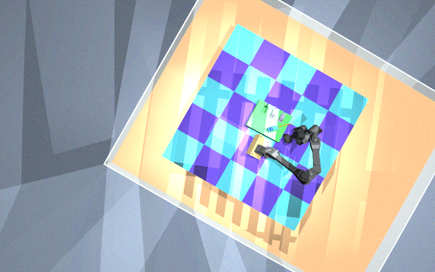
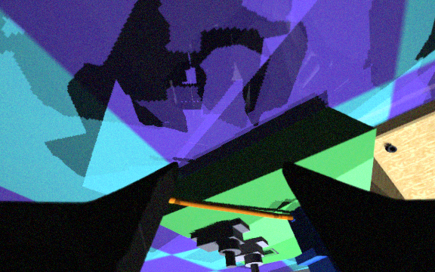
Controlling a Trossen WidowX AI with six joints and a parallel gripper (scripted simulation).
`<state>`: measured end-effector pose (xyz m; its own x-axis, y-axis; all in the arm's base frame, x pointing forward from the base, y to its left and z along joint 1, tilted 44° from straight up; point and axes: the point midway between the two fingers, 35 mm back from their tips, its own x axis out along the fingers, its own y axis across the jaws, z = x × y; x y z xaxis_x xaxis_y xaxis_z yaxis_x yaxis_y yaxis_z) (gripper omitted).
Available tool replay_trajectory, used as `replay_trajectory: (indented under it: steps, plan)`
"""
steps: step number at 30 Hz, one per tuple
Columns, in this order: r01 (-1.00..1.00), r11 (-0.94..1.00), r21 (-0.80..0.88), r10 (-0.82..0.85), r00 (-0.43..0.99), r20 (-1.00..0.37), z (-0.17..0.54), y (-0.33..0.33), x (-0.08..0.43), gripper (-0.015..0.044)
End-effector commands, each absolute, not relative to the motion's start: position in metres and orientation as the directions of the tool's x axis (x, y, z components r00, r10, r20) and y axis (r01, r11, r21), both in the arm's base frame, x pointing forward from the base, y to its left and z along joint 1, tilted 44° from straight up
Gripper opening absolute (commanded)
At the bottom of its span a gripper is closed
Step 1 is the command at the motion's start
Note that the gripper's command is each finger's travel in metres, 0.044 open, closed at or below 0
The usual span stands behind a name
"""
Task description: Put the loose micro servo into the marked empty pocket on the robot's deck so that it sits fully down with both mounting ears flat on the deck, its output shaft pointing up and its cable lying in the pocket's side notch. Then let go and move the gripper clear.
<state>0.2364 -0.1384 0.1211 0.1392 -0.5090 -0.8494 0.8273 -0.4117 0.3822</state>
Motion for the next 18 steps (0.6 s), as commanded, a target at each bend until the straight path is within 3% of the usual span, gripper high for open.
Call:
replay_trajectory:
  steps: [1, 18]
  plan:
    - [0.888, -0.338, 0.311, -0.502, 0.110, -0.858, 0.115, -0.123, 0.239, 0.0440]
    - [0.996, 0.082, -0.042, -0.530, 0.008, -0.848, 0.094, -0.046, 0.235, 0.0440]
